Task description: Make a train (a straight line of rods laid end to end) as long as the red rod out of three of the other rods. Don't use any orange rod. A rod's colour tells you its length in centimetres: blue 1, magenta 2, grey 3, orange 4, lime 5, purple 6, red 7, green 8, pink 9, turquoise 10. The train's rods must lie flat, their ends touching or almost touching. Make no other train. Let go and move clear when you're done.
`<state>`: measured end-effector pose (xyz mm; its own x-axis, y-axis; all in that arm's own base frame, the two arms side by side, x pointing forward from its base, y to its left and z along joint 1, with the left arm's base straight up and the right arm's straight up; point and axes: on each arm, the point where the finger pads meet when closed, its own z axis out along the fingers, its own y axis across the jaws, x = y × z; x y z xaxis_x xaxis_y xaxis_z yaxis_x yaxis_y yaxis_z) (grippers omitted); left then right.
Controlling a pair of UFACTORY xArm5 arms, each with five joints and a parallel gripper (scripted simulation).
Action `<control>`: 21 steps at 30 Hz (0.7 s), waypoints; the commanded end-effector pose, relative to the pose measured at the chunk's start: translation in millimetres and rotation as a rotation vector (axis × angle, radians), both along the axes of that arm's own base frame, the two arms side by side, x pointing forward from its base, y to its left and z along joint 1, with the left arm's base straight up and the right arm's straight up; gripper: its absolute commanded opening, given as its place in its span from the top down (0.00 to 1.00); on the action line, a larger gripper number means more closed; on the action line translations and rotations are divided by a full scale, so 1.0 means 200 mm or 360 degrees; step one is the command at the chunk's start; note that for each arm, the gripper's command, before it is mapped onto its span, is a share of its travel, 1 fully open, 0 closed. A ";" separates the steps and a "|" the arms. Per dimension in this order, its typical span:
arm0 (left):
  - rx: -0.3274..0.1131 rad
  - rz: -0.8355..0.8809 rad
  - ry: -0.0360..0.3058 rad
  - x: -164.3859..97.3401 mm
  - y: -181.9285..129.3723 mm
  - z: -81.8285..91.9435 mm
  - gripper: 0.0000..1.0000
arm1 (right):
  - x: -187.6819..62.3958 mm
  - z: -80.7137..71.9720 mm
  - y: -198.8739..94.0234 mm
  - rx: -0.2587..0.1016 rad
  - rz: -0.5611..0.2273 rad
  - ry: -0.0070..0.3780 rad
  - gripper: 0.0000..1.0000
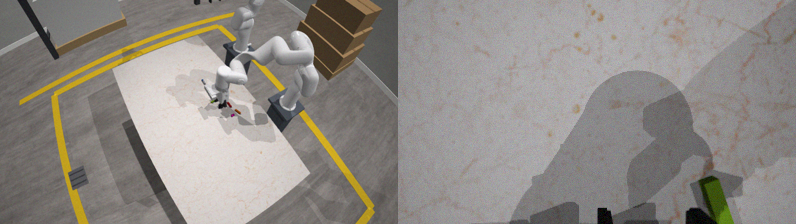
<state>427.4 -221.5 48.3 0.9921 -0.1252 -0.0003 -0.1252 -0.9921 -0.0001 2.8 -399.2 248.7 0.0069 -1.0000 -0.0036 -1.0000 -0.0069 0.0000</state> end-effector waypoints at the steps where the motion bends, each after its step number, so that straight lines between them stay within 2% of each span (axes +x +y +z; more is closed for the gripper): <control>1: -0.0003 0.0000 -0.0006 0.01 0.00 0.15 0.52 | 0.00 0.01 0.00 -0.0006 0.0000 0.0000 0.00; 7: -0.0003 0.0000 -0.0006 0.01 0.00 0.29 0.52 | 0.00 0.01 0.00 -0.0006 0.0000 0.0000 0.00; 17: -0.0003 0.0000 -0.0006 0.01 0.00 0.34 0.52 | 0.00 0.01 0.00 -0.0006 0.0000 0.0000 0.00; 18: -0.0003 0.0000 -0.0006 0.01 0.00 0.34 0.00 | 0.00 0.01 0.00 -0.0006 0.0000 0.0000 0.00; 21: -0.0003 0.0000 -0.0006 0.01 0.00 0.34 0.00 | 0.00 0.01 0.00 -0.0006 0.0000 0.0000 0.00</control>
